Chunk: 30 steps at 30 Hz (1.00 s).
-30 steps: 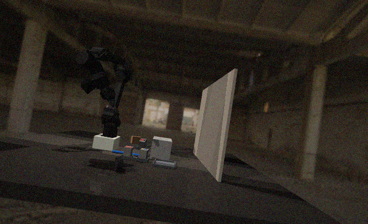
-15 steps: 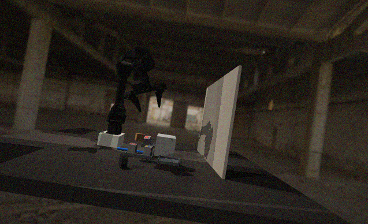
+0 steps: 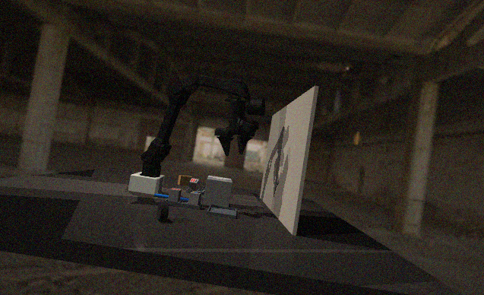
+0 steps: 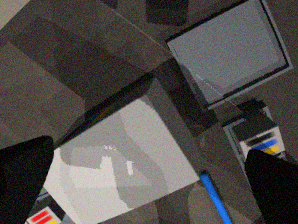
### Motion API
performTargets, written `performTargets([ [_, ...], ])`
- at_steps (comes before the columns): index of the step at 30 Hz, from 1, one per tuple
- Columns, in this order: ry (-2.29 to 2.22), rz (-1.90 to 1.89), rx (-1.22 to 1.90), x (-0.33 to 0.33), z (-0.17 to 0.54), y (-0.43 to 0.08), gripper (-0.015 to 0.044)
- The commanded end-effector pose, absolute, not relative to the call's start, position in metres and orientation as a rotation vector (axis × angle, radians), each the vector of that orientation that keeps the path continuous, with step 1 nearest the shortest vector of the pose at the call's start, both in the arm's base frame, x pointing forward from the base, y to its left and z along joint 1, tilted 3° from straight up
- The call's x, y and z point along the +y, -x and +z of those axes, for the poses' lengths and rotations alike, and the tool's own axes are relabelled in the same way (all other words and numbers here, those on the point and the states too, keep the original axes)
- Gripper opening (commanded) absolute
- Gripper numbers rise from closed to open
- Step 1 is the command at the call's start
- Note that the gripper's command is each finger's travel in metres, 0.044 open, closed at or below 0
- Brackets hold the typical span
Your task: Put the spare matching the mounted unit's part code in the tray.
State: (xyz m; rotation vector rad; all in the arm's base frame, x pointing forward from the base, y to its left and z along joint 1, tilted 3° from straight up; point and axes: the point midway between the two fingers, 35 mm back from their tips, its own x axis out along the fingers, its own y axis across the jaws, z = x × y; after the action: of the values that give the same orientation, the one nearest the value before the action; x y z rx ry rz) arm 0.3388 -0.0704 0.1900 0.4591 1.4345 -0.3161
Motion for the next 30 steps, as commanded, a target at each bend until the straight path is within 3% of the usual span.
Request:
performTargets([
  [1,-0.242,-0.184,1.474,-0.037,0.189,-0.354,0.044],
  [8,0.163,0.075,1.528,0.033,0.18,-0.372,0.044],
  [27,0.163,0.075,1.528,0.033,0.18,-0.372,0.044],
  [30,0.034,-0.05,1.528,0.009,0.177,-0.366,0.044],
])
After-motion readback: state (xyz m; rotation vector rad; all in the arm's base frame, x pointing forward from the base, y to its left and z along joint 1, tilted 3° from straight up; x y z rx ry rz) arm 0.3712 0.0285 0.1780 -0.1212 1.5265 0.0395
